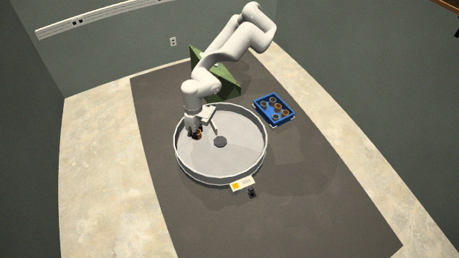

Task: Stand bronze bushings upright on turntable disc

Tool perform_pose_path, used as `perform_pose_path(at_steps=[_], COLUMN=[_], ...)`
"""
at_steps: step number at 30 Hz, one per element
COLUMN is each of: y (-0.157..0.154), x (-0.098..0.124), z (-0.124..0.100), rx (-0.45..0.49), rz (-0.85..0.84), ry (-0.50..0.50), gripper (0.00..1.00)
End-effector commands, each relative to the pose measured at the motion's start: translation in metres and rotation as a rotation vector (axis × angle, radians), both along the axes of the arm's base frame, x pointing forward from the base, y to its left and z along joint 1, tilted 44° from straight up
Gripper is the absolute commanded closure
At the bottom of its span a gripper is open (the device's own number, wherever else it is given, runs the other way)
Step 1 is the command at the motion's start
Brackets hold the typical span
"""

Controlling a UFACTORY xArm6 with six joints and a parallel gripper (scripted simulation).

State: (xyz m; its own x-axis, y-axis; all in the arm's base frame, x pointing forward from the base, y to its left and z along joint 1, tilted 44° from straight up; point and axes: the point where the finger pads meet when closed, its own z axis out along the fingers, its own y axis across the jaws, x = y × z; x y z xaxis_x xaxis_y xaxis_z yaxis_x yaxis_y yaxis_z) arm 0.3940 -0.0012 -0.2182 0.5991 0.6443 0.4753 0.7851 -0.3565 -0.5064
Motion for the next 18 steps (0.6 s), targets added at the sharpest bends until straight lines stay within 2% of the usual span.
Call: perform_pose_path(at_steps=[1, 10, 18], y=[-0.001, -0.003, -0.017], x=[0.002, 0.002, 0.005], z=[0.001, 0.003, 0.018], rx=[-0.002, -0.002, -0.002], rz=[-0.001, -0.001, -0.001], ry=[-0.003, -0.003, -0.003], gripper=[0.51, 0.51, 0.51])
